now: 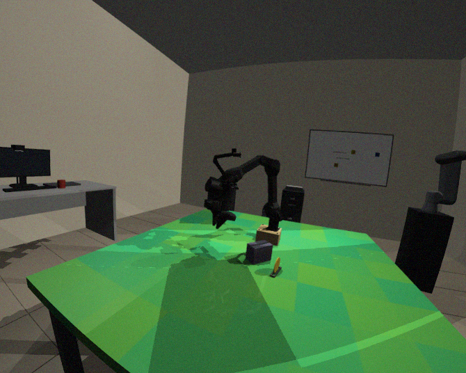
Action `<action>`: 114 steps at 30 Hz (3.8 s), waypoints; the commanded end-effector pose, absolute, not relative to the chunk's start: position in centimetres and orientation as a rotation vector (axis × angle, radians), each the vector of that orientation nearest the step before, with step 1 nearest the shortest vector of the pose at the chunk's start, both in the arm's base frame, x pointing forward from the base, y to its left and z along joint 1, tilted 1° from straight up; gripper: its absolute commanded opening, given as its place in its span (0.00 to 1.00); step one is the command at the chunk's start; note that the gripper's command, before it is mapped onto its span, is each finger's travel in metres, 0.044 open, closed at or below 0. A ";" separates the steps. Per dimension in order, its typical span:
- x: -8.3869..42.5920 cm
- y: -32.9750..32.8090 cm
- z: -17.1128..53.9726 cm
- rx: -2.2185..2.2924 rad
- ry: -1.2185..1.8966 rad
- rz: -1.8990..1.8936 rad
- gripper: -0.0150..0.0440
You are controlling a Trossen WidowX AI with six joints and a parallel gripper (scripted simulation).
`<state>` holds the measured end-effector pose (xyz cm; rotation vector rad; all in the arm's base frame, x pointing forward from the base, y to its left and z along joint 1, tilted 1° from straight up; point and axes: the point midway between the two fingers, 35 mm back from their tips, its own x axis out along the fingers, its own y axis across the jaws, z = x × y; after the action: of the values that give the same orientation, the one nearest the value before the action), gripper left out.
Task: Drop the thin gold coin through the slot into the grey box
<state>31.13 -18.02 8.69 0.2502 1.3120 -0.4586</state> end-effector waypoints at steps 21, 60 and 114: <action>31.9 12.8 10.5 0.046 1.553 -0.019 0.53; 32.2 13.2 2.2 0.046 1.554 -0.019 0.53; 32.3 13.3 1.6 0.046 1.553 -0.019 0.25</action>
<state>32.22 13.23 0.74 0.0394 1.5526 -0.0183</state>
